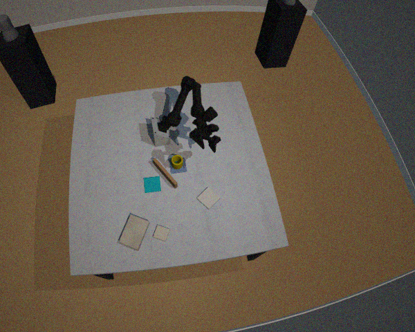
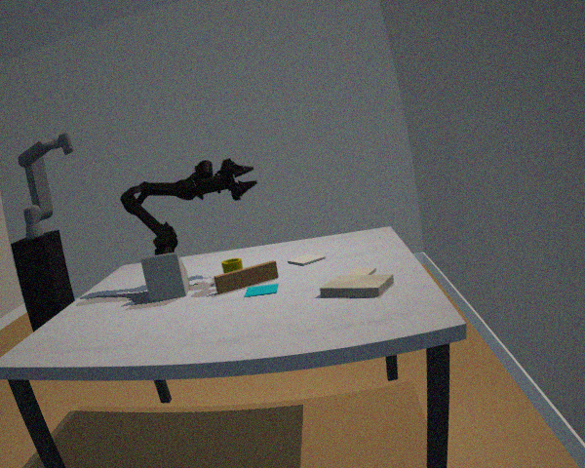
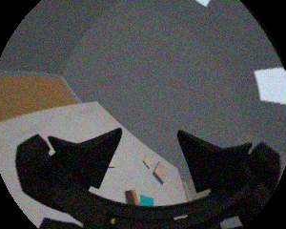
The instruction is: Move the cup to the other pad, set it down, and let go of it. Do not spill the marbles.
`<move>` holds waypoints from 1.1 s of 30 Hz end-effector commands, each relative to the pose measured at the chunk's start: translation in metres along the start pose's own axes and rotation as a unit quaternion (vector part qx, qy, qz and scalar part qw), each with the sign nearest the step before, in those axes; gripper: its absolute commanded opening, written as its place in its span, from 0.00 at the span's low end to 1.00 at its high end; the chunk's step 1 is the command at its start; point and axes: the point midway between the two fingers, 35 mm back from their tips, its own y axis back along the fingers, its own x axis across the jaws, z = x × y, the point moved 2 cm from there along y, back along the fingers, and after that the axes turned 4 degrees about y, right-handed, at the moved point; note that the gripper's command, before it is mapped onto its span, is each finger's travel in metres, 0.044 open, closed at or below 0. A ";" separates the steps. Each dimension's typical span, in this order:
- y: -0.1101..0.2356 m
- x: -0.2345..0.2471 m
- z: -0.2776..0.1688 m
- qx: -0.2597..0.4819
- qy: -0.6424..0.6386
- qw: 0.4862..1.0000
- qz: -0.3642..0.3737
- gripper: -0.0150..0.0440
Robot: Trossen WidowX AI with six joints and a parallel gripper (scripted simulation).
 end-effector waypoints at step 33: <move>0.101 0.019 -0.248 0.712 -0.551 0.424 -0.097 0.54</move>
